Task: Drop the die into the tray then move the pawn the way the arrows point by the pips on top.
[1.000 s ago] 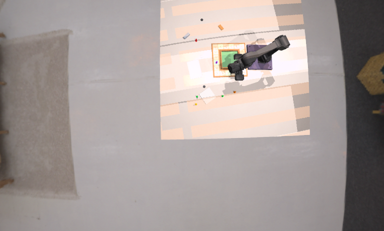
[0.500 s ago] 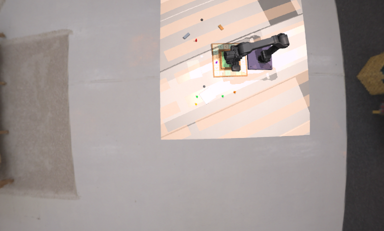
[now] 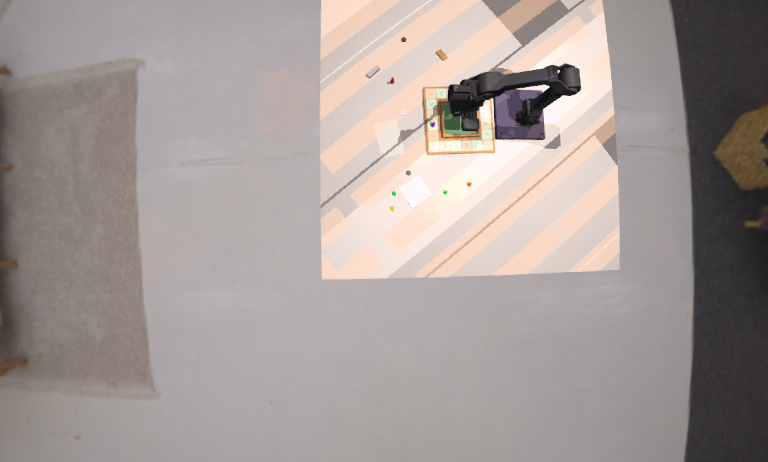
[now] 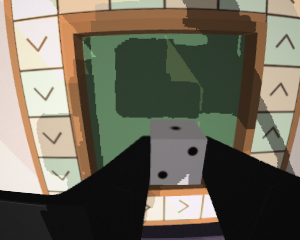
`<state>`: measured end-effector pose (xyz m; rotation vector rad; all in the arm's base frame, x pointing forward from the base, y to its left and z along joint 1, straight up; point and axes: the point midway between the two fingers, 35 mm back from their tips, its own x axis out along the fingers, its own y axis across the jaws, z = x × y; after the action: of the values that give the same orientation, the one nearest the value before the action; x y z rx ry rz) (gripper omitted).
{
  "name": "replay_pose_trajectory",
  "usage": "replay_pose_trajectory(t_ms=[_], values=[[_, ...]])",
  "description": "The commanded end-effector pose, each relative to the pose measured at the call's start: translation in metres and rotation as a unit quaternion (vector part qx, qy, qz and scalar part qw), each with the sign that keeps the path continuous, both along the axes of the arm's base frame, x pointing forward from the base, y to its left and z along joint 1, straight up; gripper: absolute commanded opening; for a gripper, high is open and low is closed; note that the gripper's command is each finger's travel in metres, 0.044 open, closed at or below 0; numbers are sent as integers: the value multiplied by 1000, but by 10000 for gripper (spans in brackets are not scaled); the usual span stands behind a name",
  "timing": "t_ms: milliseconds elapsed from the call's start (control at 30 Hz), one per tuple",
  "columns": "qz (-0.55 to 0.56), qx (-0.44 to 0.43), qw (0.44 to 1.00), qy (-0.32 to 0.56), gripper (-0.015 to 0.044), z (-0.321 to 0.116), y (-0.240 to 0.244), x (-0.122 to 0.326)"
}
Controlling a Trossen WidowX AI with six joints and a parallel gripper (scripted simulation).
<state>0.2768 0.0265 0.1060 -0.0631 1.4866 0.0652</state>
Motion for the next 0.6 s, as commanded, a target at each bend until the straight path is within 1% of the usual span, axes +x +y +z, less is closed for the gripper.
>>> replay_pose_trajectory(t_ms=[0,267,567], values=[[4,3,999,-47,0,-3,-1,-1],[4,14,983,-182,0,-5,1,3],[4,28,944,-329,0,-5,1,6]])
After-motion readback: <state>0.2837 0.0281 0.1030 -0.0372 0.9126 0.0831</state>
